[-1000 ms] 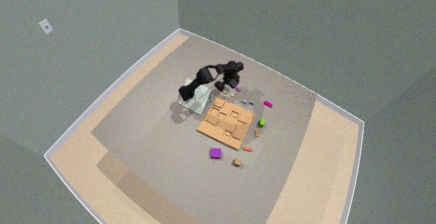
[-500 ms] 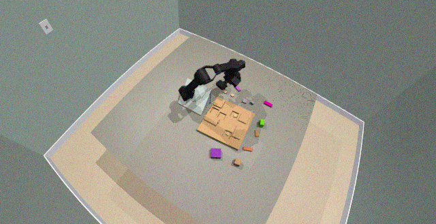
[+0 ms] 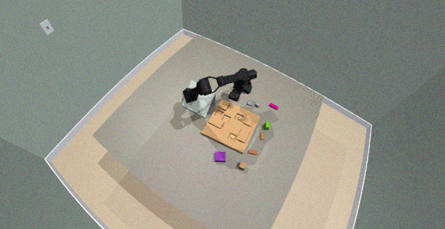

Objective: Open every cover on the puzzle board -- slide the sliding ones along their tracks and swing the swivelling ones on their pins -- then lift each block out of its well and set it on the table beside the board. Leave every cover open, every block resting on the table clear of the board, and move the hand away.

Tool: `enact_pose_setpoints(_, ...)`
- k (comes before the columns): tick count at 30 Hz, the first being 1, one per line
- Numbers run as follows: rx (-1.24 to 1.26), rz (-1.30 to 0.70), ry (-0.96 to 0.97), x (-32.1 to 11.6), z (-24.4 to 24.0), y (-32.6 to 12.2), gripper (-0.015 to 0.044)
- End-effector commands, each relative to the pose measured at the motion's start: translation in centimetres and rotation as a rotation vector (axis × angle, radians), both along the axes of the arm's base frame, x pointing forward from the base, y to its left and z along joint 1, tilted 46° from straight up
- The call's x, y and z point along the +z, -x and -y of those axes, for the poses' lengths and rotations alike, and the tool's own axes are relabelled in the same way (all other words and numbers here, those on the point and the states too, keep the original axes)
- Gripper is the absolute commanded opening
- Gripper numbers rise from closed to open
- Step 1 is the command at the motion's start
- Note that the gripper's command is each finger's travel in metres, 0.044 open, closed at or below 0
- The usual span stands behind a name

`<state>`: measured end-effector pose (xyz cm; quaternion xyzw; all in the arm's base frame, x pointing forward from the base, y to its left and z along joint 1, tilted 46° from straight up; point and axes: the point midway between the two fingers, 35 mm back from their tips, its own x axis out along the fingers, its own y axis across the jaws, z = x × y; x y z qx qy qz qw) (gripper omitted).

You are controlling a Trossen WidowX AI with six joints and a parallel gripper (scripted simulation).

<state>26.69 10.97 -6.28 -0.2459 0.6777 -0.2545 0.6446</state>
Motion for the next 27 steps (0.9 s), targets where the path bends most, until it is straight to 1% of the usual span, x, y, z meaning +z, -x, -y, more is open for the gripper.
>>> enact_pose_setpoints(1,0.083,-0.068,-0.010,1.4,1.2,-1.5,0.0000)
enact_pose_setpoints(7,0.200,-0.163,-0.020,3.2,3.1,-3.2,0.0000)
enact_pose_setpoints(17,0.324,-0.262,-0.021,6.4,7.0,-5.4,0.0000)
enact_pose_setpoints(27,0.528,-0.449,-0.014,9.7,10.9,-7.1,0.0000)
